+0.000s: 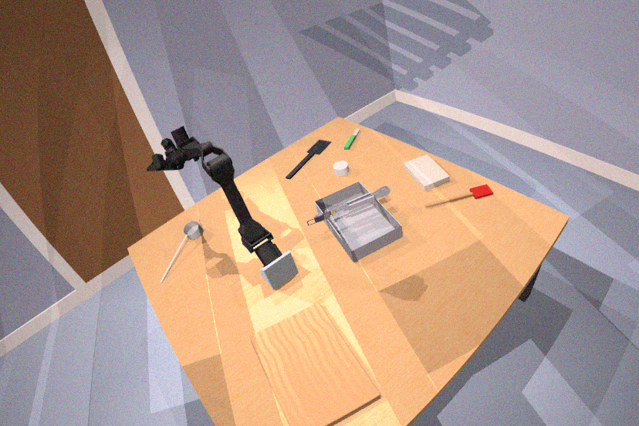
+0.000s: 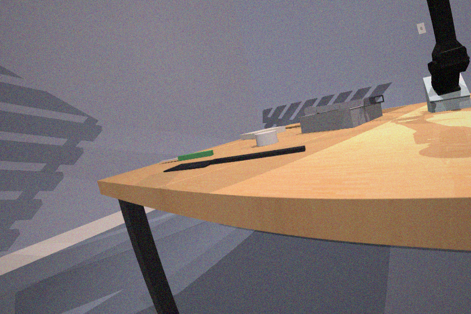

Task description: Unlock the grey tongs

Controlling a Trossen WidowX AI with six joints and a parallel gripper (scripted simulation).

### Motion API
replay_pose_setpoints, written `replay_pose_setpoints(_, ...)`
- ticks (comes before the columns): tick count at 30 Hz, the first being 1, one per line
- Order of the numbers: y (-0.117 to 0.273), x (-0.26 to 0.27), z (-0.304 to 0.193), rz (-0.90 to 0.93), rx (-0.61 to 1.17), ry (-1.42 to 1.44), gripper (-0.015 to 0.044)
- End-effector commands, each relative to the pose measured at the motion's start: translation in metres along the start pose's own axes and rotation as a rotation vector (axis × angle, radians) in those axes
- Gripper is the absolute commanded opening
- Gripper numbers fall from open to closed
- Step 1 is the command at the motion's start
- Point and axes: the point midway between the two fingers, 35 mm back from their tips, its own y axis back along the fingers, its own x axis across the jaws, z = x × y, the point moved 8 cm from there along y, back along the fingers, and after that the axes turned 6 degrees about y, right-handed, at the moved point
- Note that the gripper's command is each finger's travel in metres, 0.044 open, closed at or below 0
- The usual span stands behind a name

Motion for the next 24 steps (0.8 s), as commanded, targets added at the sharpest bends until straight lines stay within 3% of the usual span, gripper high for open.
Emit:
replay_pose_setpoints(1,0.007,-0.041,-0.025,-0.157,0.082,-0.207,0.044)
replay_pose_setpoints(12,0.076,-0.145,-0.078,-0.649,0.107,-0.757,0.044)
replay_pose_setpoints(24,0.218,-0.213,-0.127,-1.211,-0.196,-1.381,0.044)
